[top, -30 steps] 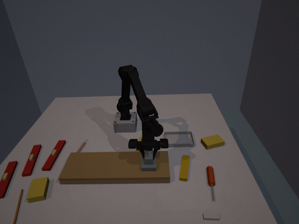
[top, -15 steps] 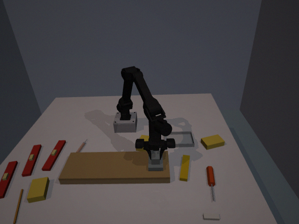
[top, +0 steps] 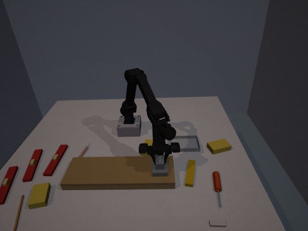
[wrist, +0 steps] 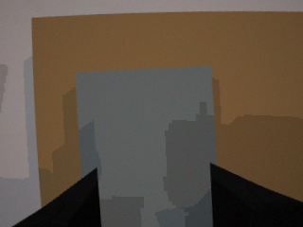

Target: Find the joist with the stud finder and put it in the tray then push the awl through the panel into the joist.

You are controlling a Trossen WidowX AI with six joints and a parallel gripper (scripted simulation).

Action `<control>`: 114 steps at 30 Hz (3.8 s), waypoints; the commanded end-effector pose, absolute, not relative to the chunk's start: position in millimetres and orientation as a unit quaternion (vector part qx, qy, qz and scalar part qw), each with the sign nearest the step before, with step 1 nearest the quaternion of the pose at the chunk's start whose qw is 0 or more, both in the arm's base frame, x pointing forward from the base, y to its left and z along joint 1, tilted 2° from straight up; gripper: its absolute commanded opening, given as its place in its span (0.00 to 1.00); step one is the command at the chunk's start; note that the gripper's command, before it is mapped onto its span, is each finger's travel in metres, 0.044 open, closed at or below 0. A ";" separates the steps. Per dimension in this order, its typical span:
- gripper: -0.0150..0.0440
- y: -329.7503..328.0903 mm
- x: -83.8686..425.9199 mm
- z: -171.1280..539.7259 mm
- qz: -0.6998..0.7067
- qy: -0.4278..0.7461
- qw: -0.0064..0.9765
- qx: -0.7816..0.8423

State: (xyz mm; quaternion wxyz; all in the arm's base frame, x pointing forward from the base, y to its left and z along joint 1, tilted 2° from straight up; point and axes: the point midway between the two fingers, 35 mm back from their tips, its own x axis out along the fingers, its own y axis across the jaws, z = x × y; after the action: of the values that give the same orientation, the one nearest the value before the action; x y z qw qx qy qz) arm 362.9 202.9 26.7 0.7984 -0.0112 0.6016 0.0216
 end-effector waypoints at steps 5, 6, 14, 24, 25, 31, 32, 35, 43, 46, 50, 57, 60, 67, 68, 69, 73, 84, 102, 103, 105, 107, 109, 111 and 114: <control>0.25 179.1 364.1 25.9 0.018 0.602 0.798 -0.012; 0.25 176.4 364.2 25.9 0.018 0.602 0.798 -0.012; 0.25 154.8 365.2 25.7 0.017 0.602 0.798 -0.013; 0.25 127.7 366.4 25.6 0.017 0.602 0.798 -0.014; 0.25 125.0 366.5 25.6 0.017 0.602 0.798 -0.014; 0.25 108.8 367.3 25.5 0.016 0.602 0.798 -0.014; 0.25 106.1 367.4 25.5 0.016 0.602 0.798 -0.014; 0.25 98.0 367.8 25.5 0.016 0.602 0.798 -0.015; 0.25 76.3 368.7 25.6 0.015 0.602 0.798 -0.015; 0.25 68.2 369.1 25.6 0.015 0.602 0.798 -0.016; 0.25 57.4 369.6 25.7 0.015 0.602 0.798 -0.016; 0.25 38.4 370.4 25.8 0.014 0.602 0.798 -0.016; 0.25 30.3 370.8 25.9 0.014 0.602 0.798 -0.017; 0.25 11.3 371.6 26.1 0.014 0.602 0.798 -0.017; 0.25 8.6 371.7 26.1 0.014 0.602 0.798 -0.017; 0.25 5.9 371.8 26.1 0.014 0.602 0.798 -0.018; 0.25 -4.9 372.3 26.3 0.013 0.602 0.798 -0.018; 0.25 -34.7 373.5 26.7 0.013 0.602 0.798 -0.019; 0.25 -83.4 375.5 27.7 0.011 0.602 0.798 -0.020; 0.25 -86.1 375.6 27.8 0.011 0.602 0.798 -0.021; 0.25 -91.5 375.8 27.9 0.011 0.602 0.798 -0.021; 0.25 -96.9 376.0 28.0 0.011 0.602 0.798 -0.021; 0.25 -102.3 376.3 28.2 0.011 0.602 0.798 -0.021; 0.25 -107.7 376.5 28.3 0.011 0.602 0.798 -0.021; 0.25 -115.8 376.8 28.5 0.011 0.602 0.798 -0.021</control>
State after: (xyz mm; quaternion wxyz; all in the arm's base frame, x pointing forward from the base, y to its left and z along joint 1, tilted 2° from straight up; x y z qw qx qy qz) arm 376.3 -102.5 28.6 0.7984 -0.0196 0.6016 0.0167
